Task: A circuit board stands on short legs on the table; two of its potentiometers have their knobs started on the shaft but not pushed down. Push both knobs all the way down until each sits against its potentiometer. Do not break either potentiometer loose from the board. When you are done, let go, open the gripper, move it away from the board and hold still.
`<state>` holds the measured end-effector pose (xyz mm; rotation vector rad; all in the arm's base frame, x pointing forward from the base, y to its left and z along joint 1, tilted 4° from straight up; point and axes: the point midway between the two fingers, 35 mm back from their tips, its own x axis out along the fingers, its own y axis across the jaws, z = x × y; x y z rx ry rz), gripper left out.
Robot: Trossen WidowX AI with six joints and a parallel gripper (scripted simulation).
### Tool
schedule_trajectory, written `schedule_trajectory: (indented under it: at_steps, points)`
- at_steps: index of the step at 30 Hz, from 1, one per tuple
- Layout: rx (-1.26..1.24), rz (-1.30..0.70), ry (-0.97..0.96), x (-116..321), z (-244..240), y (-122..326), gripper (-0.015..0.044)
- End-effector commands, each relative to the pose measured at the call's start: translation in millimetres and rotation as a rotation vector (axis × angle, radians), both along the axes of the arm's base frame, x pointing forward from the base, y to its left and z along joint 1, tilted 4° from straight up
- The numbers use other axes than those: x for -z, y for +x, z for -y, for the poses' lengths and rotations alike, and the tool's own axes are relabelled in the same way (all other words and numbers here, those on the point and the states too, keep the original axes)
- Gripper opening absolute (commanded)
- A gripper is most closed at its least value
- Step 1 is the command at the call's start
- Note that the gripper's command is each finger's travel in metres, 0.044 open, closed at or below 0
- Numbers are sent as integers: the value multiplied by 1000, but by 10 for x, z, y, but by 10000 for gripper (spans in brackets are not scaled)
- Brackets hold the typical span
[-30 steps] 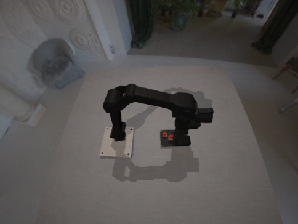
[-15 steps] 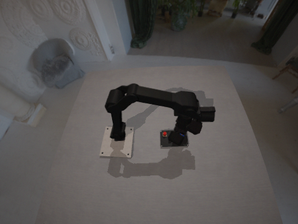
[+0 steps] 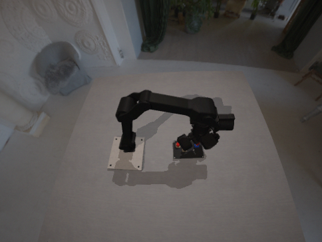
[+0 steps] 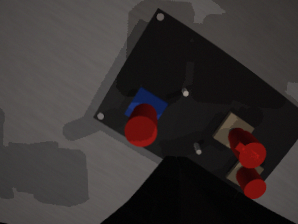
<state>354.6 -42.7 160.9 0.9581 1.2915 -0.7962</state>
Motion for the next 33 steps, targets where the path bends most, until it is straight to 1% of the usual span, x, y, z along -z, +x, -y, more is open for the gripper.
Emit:
schedule_trajectory:
  at_steps: [1,33]
  points:
    - [157,-18,16,13,-1,13,0]
    - [1260,-70,139,-65,-46,113,0]
